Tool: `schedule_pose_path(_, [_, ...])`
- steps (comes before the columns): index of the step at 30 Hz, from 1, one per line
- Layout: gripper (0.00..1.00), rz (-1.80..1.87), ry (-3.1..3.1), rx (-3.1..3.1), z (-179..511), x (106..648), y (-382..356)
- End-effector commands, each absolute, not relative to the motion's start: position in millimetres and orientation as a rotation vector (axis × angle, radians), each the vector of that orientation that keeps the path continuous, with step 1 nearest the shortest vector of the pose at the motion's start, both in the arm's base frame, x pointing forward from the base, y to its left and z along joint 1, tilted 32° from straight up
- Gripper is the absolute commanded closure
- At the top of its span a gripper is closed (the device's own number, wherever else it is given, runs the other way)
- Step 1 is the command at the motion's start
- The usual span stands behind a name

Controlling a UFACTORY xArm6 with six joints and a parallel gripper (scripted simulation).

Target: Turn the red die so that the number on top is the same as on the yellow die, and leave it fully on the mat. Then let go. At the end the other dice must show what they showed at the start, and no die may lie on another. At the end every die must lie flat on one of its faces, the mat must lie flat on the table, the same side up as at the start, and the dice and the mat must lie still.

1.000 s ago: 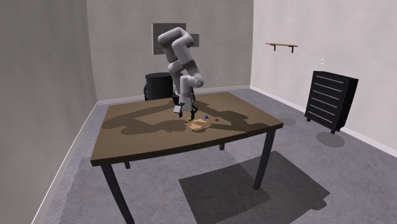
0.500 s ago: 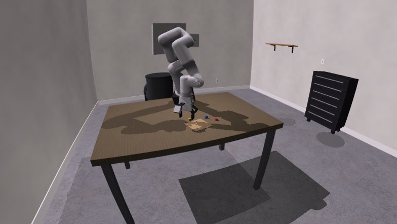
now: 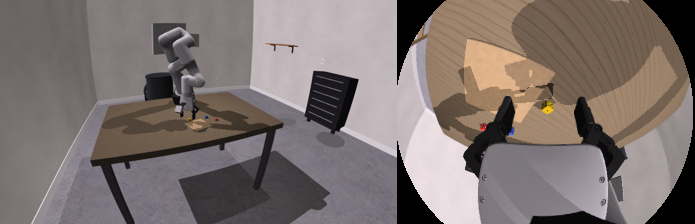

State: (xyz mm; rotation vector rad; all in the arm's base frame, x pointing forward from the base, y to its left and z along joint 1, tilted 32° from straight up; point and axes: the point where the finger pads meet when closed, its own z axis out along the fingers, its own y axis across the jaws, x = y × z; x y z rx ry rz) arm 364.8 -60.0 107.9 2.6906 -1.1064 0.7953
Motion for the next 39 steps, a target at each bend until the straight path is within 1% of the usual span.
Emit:
schedule_pose_path(1, [0.00,0.800,-1.106,2.690,105.4,366.2,-49.6])
schedule_pose_path(10, [0.00,0.800,-1.106,2.690,82.6,372.6,23.0])
schedule_pose_path(16, [0.00,0.800,-1.106,2.690,72.7,375.3,54.4])
schedule_pose_path(39, [0.00,0.800,-1.106,2.690,71.3,375.7,58.8])
